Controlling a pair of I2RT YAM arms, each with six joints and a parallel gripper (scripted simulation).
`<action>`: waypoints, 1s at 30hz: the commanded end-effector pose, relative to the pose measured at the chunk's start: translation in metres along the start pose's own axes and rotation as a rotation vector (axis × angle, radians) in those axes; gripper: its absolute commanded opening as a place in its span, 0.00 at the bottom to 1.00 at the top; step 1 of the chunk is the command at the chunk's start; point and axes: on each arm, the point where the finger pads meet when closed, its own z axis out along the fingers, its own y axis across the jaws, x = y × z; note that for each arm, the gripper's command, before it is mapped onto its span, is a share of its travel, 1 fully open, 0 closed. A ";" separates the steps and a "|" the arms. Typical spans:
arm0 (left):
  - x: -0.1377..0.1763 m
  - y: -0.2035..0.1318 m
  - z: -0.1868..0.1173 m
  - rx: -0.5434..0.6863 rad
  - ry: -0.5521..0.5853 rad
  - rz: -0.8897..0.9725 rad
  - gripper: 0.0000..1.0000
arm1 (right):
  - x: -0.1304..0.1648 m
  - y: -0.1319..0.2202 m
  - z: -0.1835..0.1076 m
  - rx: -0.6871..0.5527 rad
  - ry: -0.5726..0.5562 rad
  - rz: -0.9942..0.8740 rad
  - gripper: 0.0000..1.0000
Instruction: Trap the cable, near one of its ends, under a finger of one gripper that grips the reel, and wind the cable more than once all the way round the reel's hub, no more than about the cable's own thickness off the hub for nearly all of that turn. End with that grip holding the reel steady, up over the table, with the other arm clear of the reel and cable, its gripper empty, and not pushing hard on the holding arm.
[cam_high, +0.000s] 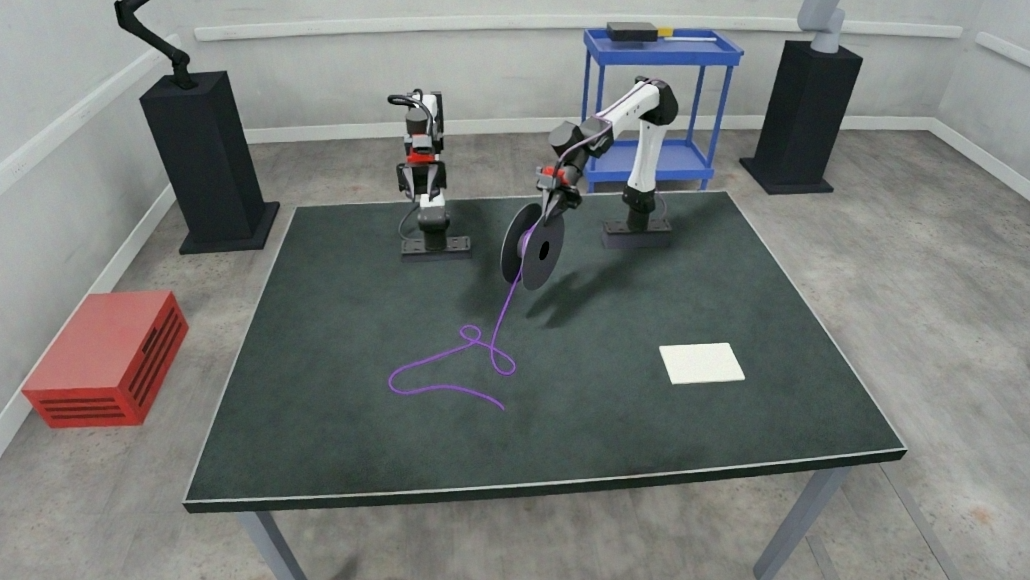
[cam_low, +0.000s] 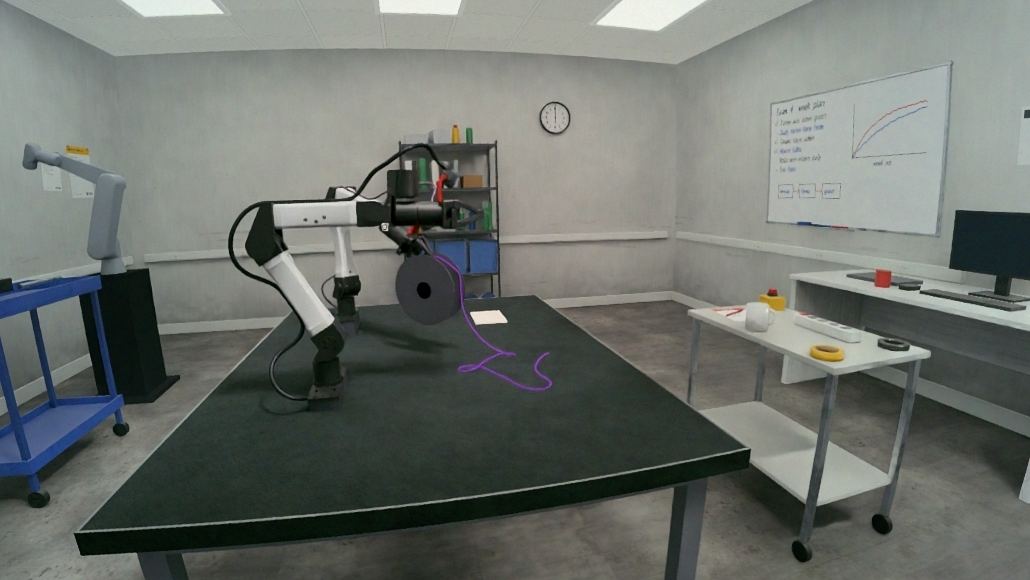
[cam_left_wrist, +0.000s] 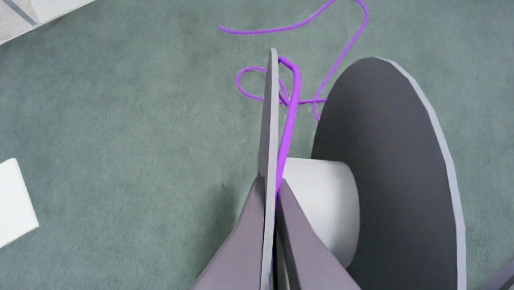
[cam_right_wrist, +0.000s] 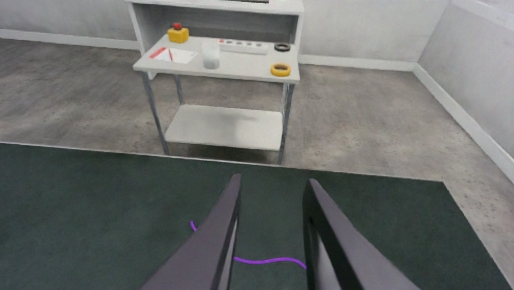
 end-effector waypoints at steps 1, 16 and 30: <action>-0.043 0.003 -0.021 0.017 -0.115 -0.033 0.00 | -0.009 -0.004 -0.006 0.019 -0.047 -0.015 0.30; -0.052 0.010 -0.034 0.016 -0.103 -0.027 0.00 | -0.008 -0.003 -0.006 0.017 -0.047 -0.015 0.30; -0.069 0.020 -0.050 0.016 -0.102 -0.032 0.00 | -0.008 -0.003 -0.006 0.017 -0.047 -0.014 0.30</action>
